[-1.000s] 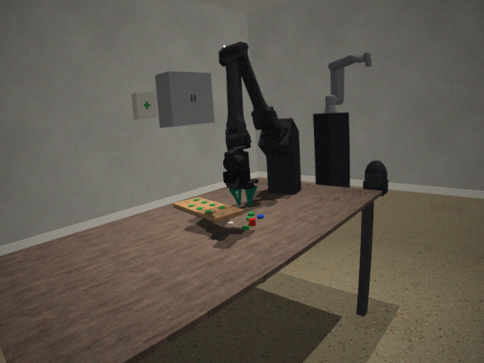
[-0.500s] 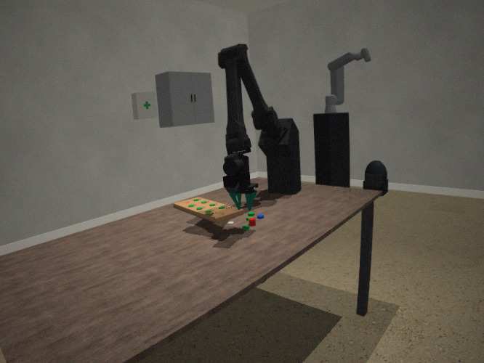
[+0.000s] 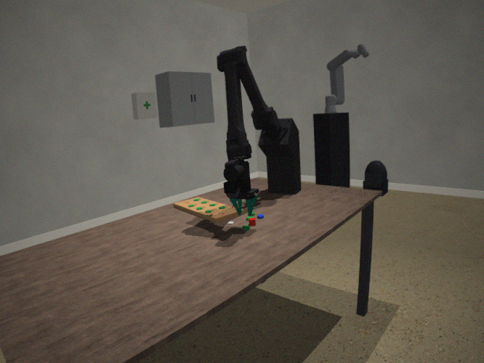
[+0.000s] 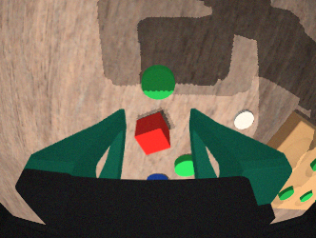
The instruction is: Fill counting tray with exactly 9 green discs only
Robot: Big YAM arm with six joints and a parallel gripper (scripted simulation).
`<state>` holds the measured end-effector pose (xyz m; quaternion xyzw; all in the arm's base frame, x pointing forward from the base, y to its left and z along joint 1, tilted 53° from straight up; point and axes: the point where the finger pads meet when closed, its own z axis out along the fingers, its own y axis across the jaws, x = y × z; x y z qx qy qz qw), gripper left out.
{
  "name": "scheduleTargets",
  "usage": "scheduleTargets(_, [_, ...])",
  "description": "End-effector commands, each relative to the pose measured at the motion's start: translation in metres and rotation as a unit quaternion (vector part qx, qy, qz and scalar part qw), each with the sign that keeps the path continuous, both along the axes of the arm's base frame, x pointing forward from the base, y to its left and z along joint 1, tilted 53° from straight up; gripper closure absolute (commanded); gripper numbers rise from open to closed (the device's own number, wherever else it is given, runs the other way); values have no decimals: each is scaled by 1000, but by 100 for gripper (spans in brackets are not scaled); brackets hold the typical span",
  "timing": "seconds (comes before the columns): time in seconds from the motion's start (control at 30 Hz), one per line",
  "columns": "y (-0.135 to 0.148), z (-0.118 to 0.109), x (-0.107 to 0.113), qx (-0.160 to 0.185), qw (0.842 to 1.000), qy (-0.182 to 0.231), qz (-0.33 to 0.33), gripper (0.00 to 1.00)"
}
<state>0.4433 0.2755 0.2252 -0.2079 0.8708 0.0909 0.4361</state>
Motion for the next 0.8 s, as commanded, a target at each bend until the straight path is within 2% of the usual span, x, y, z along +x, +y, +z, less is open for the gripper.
scheduleTargets(0.0, [3,9,16,5,1000,-13,-2,56])
scheduleTargets(0.77, [15,-11,33,4,1000,-9,2,56])
